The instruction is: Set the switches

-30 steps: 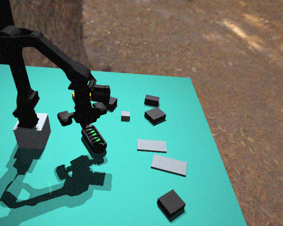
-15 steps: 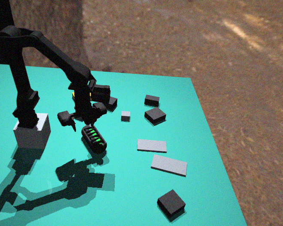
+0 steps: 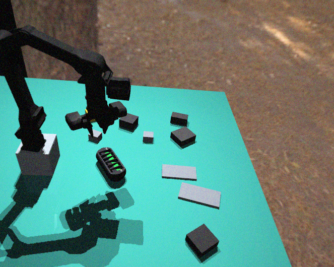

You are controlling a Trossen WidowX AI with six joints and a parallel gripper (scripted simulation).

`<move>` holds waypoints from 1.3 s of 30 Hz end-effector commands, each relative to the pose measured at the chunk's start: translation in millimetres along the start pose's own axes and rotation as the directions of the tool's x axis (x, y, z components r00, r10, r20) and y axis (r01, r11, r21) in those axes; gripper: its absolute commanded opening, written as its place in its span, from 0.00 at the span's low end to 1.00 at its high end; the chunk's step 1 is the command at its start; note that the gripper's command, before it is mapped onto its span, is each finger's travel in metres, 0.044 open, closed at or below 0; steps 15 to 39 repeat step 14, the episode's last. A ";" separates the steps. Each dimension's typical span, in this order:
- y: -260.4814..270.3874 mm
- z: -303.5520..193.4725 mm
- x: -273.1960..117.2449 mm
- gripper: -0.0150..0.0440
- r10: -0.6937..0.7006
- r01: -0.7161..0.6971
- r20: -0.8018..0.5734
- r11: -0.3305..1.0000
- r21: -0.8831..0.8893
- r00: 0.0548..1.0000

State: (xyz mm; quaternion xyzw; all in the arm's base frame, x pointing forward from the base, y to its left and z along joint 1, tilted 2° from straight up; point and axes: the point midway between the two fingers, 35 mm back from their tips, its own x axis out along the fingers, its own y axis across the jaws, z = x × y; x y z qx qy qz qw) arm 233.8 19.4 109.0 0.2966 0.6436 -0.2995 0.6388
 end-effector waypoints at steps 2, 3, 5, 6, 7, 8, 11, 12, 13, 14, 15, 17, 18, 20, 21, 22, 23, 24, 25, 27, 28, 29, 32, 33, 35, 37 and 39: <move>-3.0 -2.3 -3.8 0.38 -0.010 0.010 -0.007 1.000 0.001 1.000; -3.0 -2.3 -3.8 0.33 -0.010 0.010 -0.007 1.000 0.001 1.000; -3.0 -2.3 -3.8 0.25 -0.010 0.010 -0.007 1.000 0.001 1.000; -3.0 -2.3 -3.8 0.25 -0.010 0.010 -0.007 1.000 0.001 1.000; -3.0 -2.3 -3.8 0.25 -0.010 0.010 -0.007 1.000 0.001 1.000; -3.0 -2.3 -3.8 0.25 -0.010 0.010 -0.007 1.000 0.001 1.000; -3.0 -2.3 -3.8 0.25 -0.010 0.010 -0.007 1.000 0.001 1.000; -3.0 -2.3 -3.8 0.25 -0.010 0.010 -0.007 1.000 0.001 1.000; -3.0 -2.3 -3.8 0.25 -0.010 0.010 -0.007 1.000 0.001 1.000; -3.0 -2.3 -3.8 0.25 -0.010 0.010 -0.007 1.000 0.001 1.000; -3.0 -2.3 -3.8 0.25 -0.010 0.010 -0.007 1.000 0.001 1.000; -3.0 -2.3 -3.8 0.25 -0.010 0.010 -0.007 1.000 0.001 1.000; -3.0 -2.3 -3.8 0.25 -0.010 0.010 -0.007 1.000 0.001 1.000; -3.0 -2.3 -3.8 0.25 -0.010 0.010 -0.007 1.000 0.001 1.000; -3.0 -2.3 -3.8 0.25 -0.010 0.010 -0.007 1.000 0.001 1.000; -3.0 -2.3 -3.8 0.25 -0.010 0.010 -0.007 1.000 0.001 1.000; -3.0 -2.3 -3.8 0.25 -0.010 0.010 -0.007 1.000 0.001 1.000; -3.0 -2.3 -3.8 0.25 -0.010 0.010 -0.007 1.000 0.001 1.000; -3.0 -2.3 -3.8 0.25 -0.010 0.010 -0.007 1.000 0.001 1.000; -3.0 -2.3 -3.8 0.25 -0.010 0.010 -0.007 1.000 0.001 1.000; -3.0 -2.3 -3.8 0.25 -0.010 0.010 -0.007 1.000 0.001 1.000; -3.0 -2.3 -3.8 0.25 -0.010 0.010 -0.007 1.000 0.001 1.000; -3.0 -2.3 -3.8 0.25 -0.010 0.010 -0.007 1.000 0.001 1.000; -3.0 -2.3 -3.8 0.25 -0.010 0.010 -0.007 1.000 0.001 1.000; -3.0 -2.3 -3.8 0.25 -0.010 0.010 -0.007 1.000 0.001 1.000; -3.0 -2.3 -3.8 0.25 -0.010 0.010 -0.007 1.000 0.001 1.000; -3.0 -2.3 -3.8 0.25 -0.010 0.010 -0.007 1.000 0.001 1.000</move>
